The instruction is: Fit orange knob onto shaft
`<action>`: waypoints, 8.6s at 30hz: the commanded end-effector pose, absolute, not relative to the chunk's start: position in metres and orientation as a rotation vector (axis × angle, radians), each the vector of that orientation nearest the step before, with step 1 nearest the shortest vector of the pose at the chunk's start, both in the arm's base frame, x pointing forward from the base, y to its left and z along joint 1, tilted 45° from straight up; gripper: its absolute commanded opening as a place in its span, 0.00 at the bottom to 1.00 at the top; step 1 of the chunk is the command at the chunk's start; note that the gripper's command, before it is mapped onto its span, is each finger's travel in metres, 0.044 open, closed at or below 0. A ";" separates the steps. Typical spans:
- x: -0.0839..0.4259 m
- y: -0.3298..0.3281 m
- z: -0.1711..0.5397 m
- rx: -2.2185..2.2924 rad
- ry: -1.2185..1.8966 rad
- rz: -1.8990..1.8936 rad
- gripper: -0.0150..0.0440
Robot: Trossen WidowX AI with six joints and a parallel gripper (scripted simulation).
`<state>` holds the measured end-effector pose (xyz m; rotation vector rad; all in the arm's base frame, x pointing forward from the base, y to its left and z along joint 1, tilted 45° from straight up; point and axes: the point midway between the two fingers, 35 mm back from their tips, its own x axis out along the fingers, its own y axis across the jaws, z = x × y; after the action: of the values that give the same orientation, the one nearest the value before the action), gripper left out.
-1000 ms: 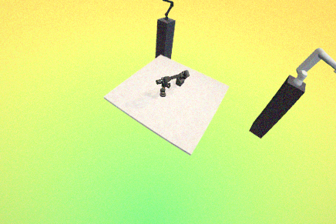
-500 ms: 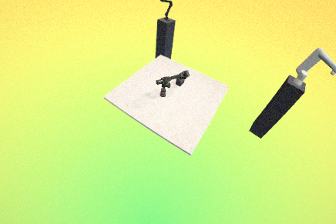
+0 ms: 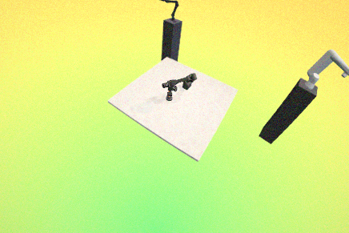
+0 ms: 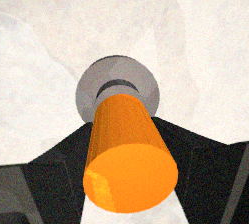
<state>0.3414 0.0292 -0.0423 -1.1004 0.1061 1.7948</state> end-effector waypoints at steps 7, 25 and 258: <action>0.342 0.027 -0.039 -1.101 0.101 1.794 0.25; 0.341 0.029 -0.042 -1.247 -0.090 1.835 0.25; 0.343 0.028 -0.040 0.143 1.303 1.047 0.25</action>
<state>0.3429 0.0275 -0.0392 0.0847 1.2606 1.0949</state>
